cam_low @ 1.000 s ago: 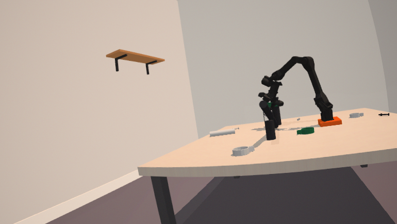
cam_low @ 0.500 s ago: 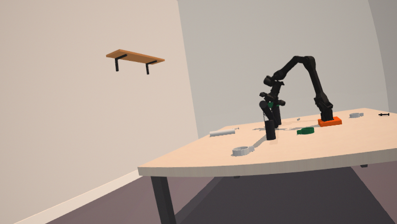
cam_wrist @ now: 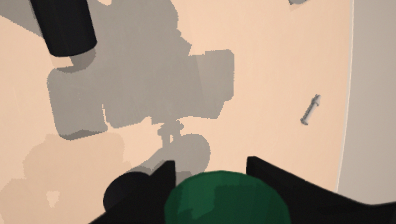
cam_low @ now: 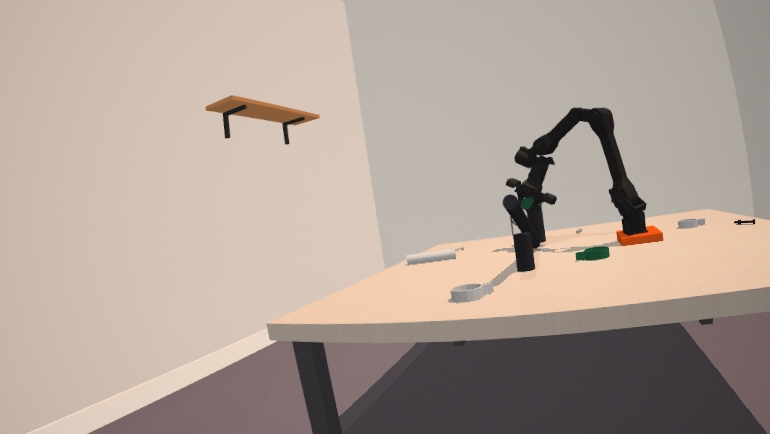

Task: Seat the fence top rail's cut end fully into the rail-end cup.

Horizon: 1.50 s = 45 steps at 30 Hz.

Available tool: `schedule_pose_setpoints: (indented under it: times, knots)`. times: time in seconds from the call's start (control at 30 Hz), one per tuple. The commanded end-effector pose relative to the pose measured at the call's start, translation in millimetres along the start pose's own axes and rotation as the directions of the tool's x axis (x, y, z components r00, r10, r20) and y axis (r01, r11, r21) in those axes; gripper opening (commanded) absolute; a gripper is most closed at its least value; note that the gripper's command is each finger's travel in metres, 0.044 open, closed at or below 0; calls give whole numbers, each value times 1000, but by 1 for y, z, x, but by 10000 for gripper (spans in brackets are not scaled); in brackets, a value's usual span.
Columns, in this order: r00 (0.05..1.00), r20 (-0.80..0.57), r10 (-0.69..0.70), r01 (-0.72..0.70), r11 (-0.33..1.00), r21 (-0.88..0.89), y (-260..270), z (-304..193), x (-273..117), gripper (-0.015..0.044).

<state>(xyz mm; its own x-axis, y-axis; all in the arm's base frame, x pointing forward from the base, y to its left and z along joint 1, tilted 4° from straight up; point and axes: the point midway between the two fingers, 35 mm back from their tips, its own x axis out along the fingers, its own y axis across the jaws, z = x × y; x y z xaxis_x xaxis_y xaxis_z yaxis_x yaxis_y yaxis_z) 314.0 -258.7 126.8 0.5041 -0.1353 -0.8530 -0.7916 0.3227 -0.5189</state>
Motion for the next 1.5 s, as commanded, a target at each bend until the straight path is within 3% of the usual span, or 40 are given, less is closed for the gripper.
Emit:
schedule_pose_setpoints:
  times: [0.0,0.8,1.47]
  knots:
    - [1000,23,-1,2,999,-45,4,-1,-2,0]
    - [995,104,9,10,982,-188,17,-3,-10,0]
    - [996,93,10,6,986,-165,15,-2,-8,0]
